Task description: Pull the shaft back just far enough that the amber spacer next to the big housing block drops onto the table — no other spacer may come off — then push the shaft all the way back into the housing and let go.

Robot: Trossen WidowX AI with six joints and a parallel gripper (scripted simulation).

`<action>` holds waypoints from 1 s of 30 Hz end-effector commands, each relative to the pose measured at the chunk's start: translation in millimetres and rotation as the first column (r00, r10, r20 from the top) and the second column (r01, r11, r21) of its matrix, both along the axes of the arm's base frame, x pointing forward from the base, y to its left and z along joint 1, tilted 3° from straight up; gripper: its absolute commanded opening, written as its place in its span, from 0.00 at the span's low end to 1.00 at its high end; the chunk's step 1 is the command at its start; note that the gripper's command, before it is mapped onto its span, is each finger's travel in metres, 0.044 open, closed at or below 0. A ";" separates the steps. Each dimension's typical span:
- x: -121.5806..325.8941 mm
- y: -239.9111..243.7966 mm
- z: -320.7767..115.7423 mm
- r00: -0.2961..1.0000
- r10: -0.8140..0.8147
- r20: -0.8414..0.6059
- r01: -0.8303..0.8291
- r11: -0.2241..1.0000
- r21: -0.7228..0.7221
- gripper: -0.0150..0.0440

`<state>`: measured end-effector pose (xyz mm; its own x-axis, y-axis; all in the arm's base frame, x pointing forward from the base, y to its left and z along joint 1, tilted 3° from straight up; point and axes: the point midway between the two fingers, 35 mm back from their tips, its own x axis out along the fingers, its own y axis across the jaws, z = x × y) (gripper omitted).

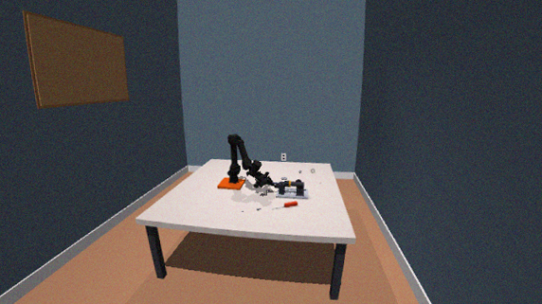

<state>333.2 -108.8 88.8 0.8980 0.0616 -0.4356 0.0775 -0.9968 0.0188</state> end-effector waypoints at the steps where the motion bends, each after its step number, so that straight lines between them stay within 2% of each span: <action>1: -1.1 -0.2 -0.2 1.000 0.000 -0.001 0.000 1.000 -0.003 0.25; 30: -4.3 -0.5 -0.5 1.000 0.000 -0.001 0.000 1.000 -0.004 0.25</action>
<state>329.9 -109.1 88.4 0.8979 0.0617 -0.4359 0.0775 -0.9968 0.0187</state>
